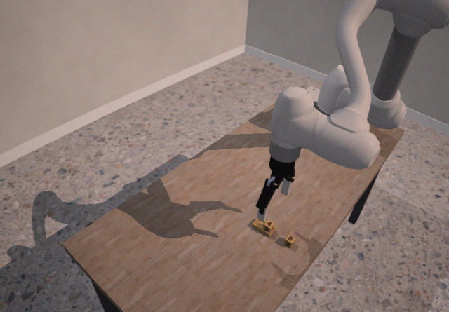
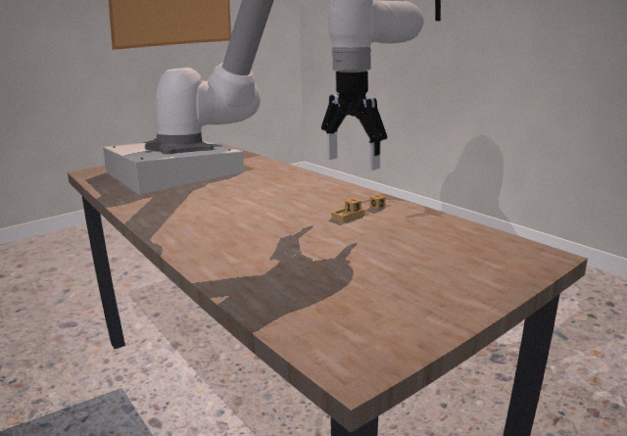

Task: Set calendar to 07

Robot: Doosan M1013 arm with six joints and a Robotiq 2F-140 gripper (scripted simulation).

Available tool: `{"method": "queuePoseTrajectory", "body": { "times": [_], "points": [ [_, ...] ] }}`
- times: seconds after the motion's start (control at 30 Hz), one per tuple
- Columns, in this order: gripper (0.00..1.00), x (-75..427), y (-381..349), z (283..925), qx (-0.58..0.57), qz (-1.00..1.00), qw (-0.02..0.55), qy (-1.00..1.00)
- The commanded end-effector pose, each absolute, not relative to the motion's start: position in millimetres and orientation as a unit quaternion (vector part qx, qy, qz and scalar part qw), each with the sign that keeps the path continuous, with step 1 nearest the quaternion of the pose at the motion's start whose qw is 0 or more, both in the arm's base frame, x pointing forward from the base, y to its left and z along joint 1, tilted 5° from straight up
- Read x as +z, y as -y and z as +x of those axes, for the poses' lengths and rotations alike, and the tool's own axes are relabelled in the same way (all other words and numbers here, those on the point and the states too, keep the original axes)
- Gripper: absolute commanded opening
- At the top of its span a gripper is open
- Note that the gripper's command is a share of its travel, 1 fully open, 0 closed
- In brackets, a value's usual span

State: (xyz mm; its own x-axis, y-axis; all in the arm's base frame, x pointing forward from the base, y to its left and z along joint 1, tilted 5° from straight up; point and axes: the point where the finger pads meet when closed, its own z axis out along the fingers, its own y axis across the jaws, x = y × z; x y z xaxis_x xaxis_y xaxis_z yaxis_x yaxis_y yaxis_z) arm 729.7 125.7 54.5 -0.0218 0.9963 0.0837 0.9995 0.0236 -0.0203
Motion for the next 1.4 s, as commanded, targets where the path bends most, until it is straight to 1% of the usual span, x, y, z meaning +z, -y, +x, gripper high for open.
{"method": "queuePoseTrajectory", "body": {
  "times": [0.0, 0.1, 0.2, 0.3, 0.33, 1.37],
  "points": [
    [1.0, 52, -144, 730, -0.022, -0.698, 0.037, 0.715],
    [1.0, 45, -197, 729, -0.022, -0.697, 0.037, 0.716],
    [1.0, 45, -197, 729, -0.022, -0.697, 0.037, 0.716],
    [1.0, 42, -216, 727, -0.022, -0.696, 0.037, 0.717],
    [0.35, 42, -216, 727, -0.022, -0.696, 0.037, 0.717],
    [0.35, 42, -216, 727, -0.022, -0.696, 0.037, 0.717]
  ]
}}
